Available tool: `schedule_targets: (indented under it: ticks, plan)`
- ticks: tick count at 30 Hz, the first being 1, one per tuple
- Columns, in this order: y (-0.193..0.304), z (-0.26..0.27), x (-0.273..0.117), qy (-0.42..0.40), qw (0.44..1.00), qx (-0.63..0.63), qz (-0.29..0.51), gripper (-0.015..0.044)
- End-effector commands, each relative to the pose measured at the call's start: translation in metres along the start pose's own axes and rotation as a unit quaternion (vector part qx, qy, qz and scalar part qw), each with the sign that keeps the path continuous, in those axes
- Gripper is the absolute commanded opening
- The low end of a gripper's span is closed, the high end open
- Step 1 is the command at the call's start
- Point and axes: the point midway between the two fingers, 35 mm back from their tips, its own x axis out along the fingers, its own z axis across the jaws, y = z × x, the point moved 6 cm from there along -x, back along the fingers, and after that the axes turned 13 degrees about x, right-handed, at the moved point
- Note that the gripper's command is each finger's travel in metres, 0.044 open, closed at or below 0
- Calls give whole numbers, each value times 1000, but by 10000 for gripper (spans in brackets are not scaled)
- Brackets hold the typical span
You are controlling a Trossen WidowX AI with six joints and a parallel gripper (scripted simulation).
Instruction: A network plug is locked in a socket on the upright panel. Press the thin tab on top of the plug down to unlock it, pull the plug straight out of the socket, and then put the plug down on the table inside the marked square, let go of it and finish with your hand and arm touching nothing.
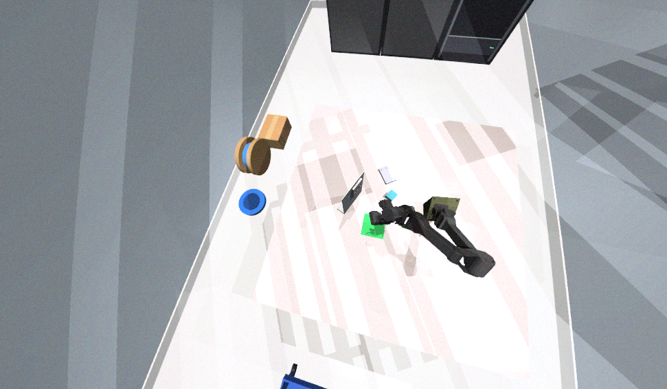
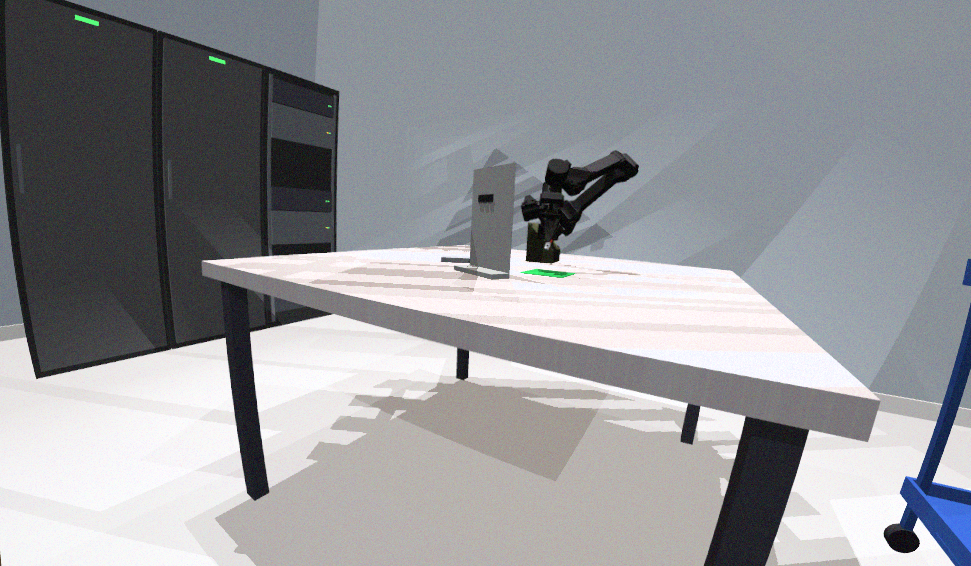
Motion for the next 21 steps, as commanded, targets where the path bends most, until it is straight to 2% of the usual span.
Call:
schedule_targets:
  ticks: [1, 21]
  plan:
    - [4, 0, 1, 16, 1000, -9, 18, 0]
    - [0, -11, 20, 17, 1000, -9, 16, 0]
